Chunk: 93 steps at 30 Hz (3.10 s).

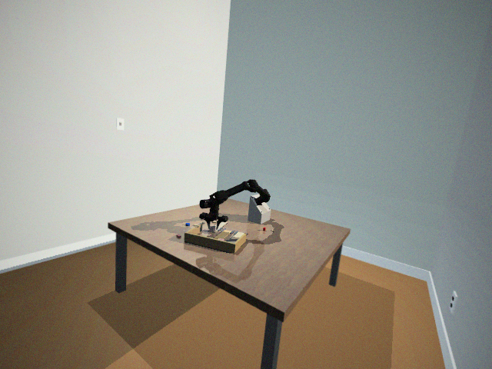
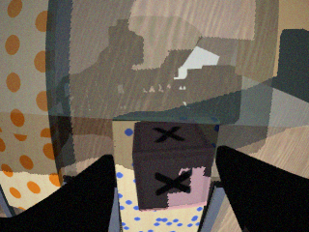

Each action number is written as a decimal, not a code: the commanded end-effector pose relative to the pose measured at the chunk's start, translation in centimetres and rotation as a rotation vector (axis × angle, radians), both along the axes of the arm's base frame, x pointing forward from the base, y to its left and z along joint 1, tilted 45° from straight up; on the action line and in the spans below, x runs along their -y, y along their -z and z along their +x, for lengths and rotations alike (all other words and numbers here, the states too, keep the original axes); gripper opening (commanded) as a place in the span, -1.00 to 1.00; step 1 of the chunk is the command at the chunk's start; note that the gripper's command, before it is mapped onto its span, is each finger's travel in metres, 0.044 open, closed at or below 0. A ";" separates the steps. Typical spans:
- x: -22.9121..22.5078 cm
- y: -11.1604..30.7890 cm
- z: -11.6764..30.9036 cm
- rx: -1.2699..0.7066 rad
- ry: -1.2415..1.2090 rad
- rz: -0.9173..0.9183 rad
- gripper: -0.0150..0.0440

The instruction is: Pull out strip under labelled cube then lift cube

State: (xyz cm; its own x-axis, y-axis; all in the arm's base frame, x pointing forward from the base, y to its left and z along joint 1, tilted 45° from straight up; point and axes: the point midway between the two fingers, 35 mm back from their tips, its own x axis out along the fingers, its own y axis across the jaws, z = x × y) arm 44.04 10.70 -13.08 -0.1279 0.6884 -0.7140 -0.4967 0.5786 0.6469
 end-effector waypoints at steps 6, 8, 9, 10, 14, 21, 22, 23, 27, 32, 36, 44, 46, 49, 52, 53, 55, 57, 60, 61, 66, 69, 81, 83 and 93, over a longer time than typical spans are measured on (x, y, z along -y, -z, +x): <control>-0.2 0.5 -0.2 -0.009 0.004 0.003 0.36; -0.2 0.5 -0.2 -0.009 0.004 0.003 0.36; -0.2 0.5 -0.2 -0.009 0.004 0.003 0.36; -0.2 0.5 -0.2 -0.009 0.004 0.003 0.36; -0.2 0.5 -0.2 -0.009 0.004 0.003 0.36; -0.2 0.5 -0.2 -0.009 0.004 0.003 0.36; -0.2 0.5 -0.2 -0.009 0.004 0.003 0.36; -0.2 0.5 -0.2 -0.009 0.004 0.003 0.36; -0.2 0.5 -0.2 -0.009 0.004 0.003 0.36; -0.2 0.4 -0.2 -0.007 0.001 0.000 0.09; -0.2 0.4 -0.2 -0.007 0.001 0.000 -0.07; 0.0 0.3 -0.4 -0.007 0.001 0.000 -0.49; 0.3 0.0 -0.8 -0.008 0.001 0.000 -0.49; 0.9 -0.6 -1.4 -0.008 0.001 0.000 -0.49; 1.4 -1.1 -2.2 -0.009 0.002 0.000 -0.49; 1.6 -1.3 -2.4 -0.009 0.002 0.000 -0.49; 1.9 -1.7 -2.9 -0.010 0.002 0.000 -0.49; 2.2 -2.0 -3.5 -0.010 0.003 0.000 -0.49; 2.7 -2.6 -4.3 -0.011 0.003 0.000 -0.49; 2.9 -2.7 -4.6 -0.011 0.003 0.000 -0.49; 3.4 -3.3 -5.6 -0.012 0.004 0.001 -0.49; 3.4 -3.4 -6.1 -0.013 0.004 0.001 -0.49; 3.8 -3.8 -9.8 -0.018 0.004 -0.001 -0.49; 3.9 -3.8 -10.4 -0.018 0.004 0.000 -0.49; 4.0 -4.2 -13.8 -0.017 0.004 0.000 -0.49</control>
